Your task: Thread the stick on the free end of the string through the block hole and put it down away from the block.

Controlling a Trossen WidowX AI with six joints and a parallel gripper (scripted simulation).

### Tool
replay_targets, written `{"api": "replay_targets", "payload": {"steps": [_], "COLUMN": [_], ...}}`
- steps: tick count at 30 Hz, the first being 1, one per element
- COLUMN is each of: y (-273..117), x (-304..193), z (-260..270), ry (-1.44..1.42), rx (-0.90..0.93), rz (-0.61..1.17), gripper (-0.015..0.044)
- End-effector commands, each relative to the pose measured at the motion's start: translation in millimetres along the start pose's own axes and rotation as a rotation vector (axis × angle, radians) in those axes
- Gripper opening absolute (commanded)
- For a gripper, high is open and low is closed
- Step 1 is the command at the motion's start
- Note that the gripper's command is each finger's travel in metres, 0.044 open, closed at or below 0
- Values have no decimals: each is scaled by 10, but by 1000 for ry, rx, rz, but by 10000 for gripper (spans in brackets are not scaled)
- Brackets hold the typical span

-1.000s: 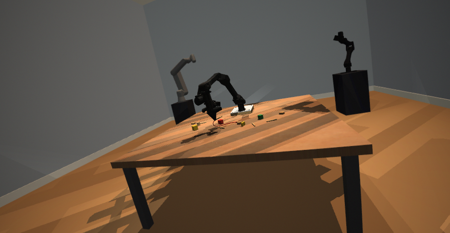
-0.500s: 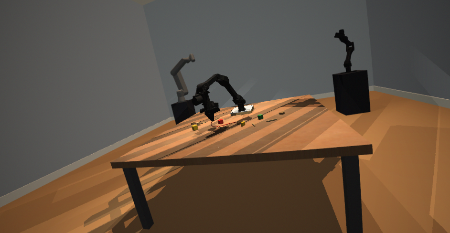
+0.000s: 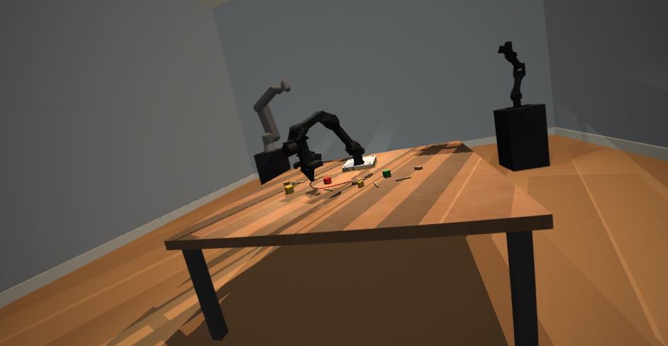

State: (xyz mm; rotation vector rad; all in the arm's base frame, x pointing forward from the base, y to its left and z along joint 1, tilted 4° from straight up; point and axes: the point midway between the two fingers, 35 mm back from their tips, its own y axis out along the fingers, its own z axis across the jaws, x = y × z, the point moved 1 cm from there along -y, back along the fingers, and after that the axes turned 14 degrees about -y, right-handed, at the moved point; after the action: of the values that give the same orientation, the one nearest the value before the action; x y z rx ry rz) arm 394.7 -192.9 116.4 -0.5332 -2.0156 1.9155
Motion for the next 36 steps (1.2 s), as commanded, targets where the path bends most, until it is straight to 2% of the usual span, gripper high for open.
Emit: {"api": "replay_targets", "payload": {"steps": [1,36], "y": [-18,-50], "x": [-50,-377], "z": [32,241], "ry": [-6,-25], "rx": [8,40], "rz": [13,95], "gripper": [0,0]}}
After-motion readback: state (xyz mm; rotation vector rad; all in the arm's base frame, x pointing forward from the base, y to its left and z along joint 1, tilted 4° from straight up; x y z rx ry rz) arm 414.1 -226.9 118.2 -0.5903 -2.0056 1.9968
